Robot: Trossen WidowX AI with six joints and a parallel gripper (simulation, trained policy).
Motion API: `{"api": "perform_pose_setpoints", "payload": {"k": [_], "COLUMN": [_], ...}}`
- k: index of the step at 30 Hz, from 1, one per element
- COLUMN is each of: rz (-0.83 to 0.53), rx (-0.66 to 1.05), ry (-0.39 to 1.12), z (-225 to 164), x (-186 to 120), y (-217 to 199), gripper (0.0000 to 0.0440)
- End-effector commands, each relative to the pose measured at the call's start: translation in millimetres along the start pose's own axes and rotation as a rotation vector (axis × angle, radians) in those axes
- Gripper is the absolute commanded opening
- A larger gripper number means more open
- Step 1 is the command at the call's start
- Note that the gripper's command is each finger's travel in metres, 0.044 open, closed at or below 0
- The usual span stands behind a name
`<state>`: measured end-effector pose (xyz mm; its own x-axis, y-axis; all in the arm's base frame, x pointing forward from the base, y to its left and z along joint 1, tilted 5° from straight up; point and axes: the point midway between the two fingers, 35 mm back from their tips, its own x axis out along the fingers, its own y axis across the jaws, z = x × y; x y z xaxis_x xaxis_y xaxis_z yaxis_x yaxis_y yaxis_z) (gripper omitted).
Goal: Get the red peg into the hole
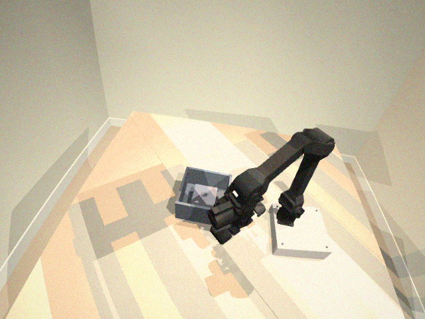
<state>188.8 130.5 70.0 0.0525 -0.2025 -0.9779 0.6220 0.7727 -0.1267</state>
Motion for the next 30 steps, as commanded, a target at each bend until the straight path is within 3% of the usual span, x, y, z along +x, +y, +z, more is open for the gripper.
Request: {"api": "perform_pose_setpoints", "payload": {"k": [1,15,30], "rz": [0.016,0.052,0.058], "rx": [0.02,0.192,0.297], "ry": [-0.027,-0.104,-0.144], "z": [12,71,144], "x": [-15,-43,-31], "y": [1,-1,-10], "gripper": [0.0,0.0,0.0]}}
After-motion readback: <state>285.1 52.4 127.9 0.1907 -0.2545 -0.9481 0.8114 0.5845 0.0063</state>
